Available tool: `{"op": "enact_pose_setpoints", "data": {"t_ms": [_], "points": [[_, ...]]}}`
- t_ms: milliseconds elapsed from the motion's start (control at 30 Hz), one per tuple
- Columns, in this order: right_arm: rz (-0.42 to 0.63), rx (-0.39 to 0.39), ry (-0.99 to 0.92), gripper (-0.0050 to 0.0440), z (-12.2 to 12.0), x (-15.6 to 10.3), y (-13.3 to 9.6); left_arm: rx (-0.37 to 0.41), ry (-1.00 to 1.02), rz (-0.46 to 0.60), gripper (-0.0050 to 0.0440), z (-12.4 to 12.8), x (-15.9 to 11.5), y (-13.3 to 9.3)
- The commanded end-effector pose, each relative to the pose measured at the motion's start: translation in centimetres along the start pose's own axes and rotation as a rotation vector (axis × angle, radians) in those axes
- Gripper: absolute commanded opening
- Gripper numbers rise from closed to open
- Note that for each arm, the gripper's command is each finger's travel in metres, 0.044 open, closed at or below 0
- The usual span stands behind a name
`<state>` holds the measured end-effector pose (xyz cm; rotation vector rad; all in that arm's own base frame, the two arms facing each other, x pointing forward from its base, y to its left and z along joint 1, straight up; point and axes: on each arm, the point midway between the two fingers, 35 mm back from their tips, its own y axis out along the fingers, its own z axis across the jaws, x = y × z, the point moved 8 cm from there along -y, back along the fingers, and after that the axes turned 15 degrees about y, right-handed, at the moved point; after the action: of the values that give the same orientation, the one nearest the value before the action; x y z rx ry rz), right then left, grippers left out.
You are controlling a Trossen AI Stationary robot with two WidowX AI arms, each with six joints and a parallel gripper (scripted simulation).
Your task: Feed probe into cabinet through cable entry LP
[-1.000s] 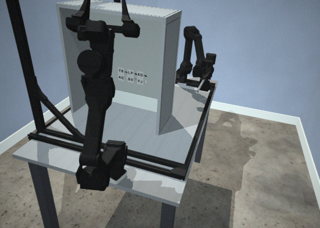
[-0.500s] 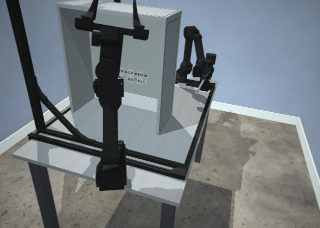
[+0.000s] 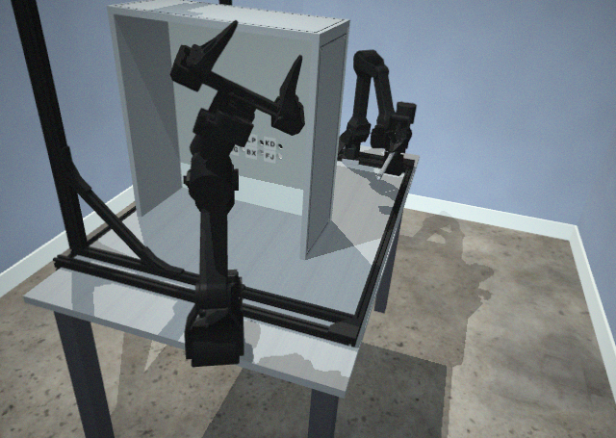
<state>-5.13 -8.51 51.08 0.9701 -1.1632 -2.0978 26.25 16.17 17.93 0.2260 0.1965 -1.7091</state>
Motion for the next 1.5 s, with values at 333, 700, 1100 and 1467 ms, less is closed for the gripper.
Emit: {"op": "enact_pose_setpoints", "data": {"t_ms": [333, 700, 1100, 1467], "points": [[0.064, -0.051, -0.064, 0.0440, -2.1, -5.5, -1.5, 0.000, -0.002, 0.004, 0.0000, 0.0, -0.1, 0.0], [0.437, -0.113, -0.257, 0.0440, -7.4, -20.8, -6.5, 0.000, -0.002, 0.004, 0.0000, 0.0, -0.1, 0.0], [0.843, -0.193, -0.460, 0.0440, -15.8, -33.3, -18.5, 0.000, -0.002, 0.004, 0.0000, 0.0, -0.1, 0.0], [1.234, -0.271, -0.660, 0.0440, -24.5, -37.8, -34.4, 0.000, -0.002, 0.004, 0.0000, 0.0, -0.1, 0.0]]}}
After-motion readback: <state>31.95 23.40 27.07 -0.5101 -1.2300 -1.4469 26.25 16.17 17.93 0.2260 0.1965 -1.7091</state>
